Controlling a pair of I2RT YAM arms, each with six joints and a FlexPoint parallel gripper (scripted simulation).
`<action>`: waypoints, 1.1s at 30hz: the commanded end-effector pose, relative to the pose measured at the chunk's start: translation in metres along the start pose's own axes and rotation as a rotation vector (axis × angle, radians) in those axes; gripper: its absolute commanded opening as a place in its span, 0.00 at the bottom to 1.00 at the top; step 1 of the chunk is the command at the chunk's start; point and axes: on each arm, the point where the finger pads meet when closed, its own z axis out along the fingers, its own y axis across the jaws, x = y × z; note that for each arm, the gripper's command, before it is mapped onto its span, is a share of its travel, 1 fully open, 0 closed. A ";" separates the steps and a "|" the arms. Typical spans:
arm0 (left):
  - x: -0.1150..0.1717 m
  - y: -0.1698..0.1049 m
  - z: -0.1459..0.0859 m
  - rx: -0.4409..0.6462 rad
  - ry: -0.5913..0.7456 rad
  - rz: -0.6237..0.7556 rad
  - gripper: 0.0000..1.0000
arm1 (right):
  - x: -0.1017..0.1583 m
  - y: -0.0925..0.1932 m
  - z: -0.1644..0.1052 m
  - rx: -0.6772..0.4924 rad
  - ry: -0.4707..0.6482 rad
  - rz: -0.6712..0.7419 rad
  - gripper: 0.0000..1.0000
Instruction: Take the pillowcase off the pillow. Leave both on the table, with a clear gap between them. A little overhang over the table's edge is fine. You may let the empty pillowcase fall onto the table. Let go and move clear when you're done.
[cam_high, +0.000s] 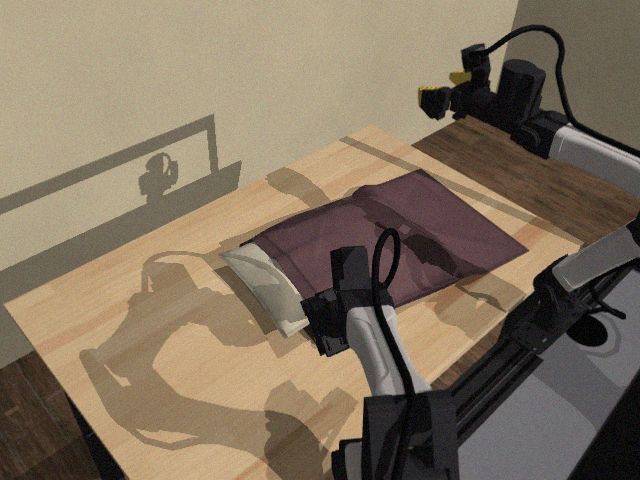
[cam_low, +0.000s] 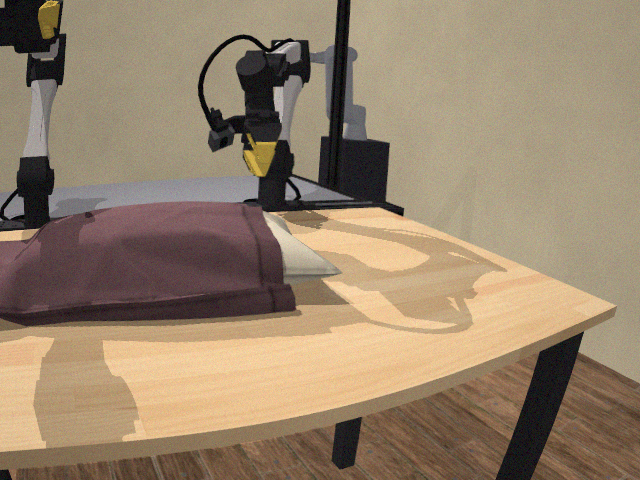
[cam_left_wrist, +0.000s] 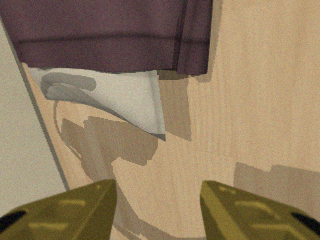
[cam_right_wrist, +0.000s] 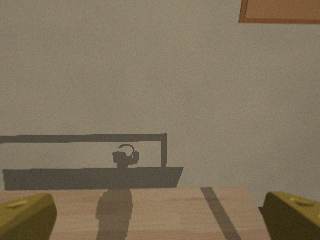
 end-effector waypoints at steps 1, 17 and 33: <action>-0.004 0.011 0.008 -0.045 -0.027 -0.012 0.45 | -0.035 -0.006 -0.001 0.022 -0.104 -0.009 1.00; -0.005 0.020 0.029 -0.066 -0.031 -0.014 0.45 | -0.035 -0.006 -0.001 0.022 -0.104 -0.009 1.00; -0.006 0.028 0.051 -0.085 -0.036 -0.016 0.45 | -0.035 -0.006 -0.001 0.022 -0.104 -0.009 1.00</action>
